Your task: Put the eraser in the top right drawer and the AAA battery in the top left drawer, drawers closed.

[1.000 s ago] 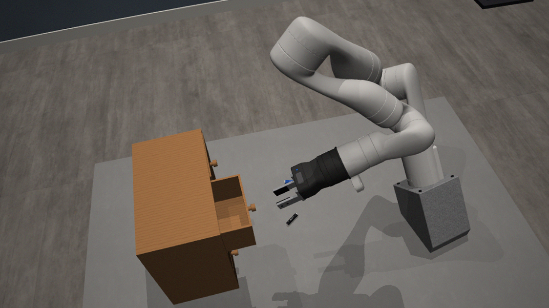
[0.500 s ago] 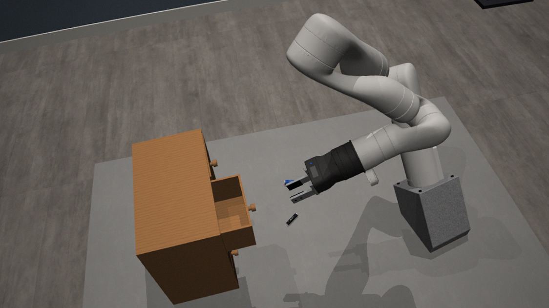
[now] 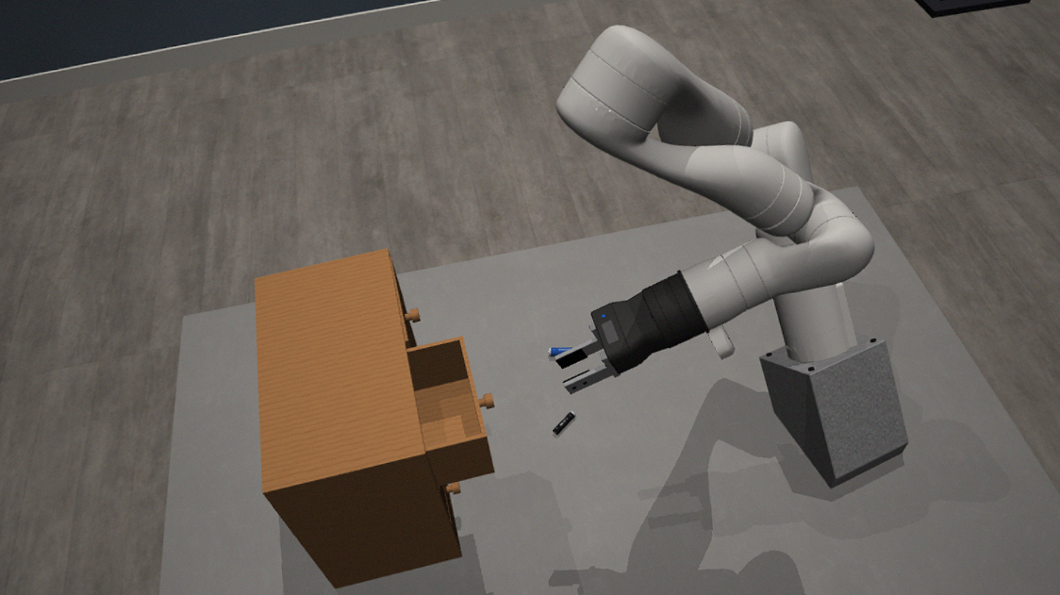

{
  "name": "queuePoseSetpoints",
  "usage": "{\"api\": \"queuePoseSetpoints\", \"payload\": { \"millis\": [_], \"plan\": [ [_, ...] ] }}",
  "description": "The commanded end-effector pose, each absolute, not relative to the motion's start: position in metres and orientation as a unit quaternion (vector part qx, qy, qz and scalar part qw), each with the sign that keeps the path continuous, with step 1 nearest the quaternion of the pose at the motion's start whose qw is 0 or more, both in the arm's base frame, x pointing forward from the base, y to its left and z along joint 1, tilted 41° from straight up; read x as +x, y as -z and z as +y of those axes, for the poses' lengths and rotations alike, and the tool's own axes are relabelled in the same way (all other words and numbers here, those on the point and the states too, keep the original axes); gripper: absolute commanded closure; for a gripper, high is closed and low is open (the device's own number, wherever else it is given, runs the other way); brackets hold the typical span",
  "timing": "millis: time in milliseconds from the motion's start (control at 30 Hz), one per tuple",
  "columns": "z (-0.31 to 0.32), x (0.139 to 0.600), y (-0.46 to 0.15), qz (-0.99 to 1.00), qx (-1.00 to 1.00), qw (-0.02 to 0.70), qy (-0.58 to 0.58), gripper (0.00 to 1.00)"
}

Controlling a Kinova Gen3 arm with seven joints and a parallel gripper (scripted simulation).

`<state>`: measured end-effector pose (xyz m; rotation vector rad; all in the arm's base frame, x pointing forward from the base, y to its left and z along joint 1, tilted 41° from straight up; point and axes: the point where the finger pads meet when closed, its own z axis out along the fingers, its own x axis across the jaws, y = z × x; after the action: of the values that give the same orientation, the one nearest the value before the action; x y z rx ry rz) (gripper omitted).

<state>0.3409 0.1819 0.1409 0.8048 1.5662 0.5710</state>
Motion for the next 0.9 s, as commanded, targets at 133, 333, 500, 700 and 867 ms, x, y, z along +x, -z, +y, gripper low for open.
{"api": "queuePoseSetpoints", "payload": {
  "millis": [133, 333, 500, 700, 867],
  "plan": [
    [0.1826, 0.3405, -0.1419, 0.676, 0.35, 0.6, -0.245, 0.33],
    [0.1829, 0.34, -0.1424, 0.677, 0.353, 0.599, -0.242, 0.33],
    [0.1836, 0.3389, -0.1432, 0.679, 0.357, 0.596, -0.237, 0.33],
    [0.1848, 0.3371, -0.1446, 0.682, 0.365, 0.591, -0.229, 0.33],
    [0.1854, 0.336, -0.1455, 0.684, 0.369, 0.589, -0.223, 0.33]
  ]
}}
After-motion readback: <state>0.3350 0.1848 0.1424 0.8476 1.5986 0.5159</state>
